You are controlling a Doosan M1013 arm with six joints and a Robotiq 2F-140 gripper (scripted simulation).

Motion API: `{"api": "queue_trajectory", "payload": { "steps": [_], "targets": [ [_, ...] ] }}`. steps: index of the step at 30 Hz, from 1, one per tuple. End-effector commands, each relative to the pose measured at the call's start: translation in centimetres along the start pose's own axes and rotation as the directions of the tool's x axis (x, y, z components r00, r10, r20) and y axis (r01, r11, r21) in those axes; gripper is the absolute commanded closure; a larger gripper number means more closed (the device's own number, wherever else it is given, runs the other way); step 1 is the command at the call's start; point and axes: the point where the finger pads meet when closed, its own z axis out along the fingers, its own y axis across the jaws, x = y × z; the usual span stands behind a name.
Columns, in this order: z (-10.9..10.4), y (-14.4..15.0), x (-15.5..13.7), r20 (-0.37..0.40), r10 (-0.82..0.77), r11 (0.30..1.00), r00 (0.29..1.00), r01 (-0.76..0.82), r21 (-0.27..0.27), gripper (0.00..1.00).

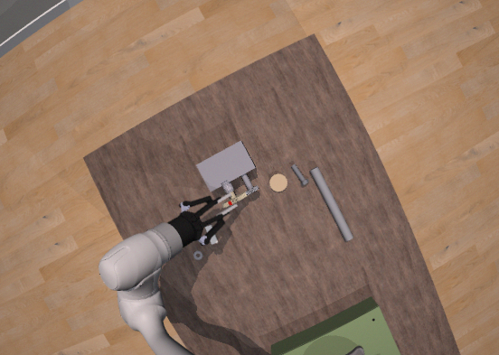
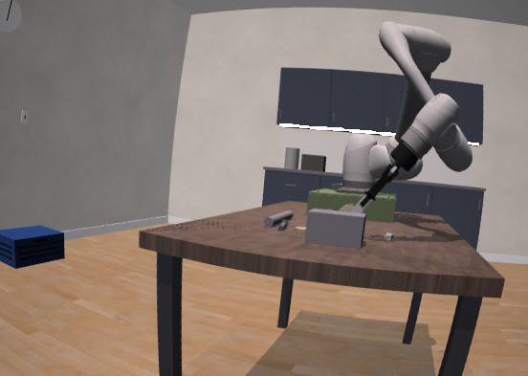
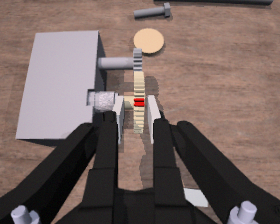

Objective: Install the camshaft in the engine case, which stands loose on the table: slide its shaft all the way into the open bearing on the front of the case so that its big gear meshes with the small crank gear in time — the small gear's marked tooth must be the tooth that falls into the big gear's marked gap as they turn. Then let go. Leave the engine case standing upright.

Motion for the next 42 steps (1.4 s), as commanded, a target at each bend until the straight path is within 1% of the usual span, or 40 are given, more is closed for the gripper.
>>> {"api": "queue_trajectory", "payload": {
  "steps": [1, 14, 27, 42],
  "targets": [
    [-0.01, -0.18, 0.01, 0.0, 0.0, 1.0, 1.0, 0.0, 0.0, 0.81],
    [-0.01, -0.61, 0.01, 0.0, 0.0, 1.0, 1.0, 0.0, 0.0, 0.81],
    [-0.01, 0.2, 0.01, 0.0, 0.0, 1.0, 1.0, 0.0, 0.0, 0.81],
    [-0.01, 0.23, 0.01, 0.0, 0.0, 1.0, 1.0, 0.0, 0.0, 0.81]
  ]
}}
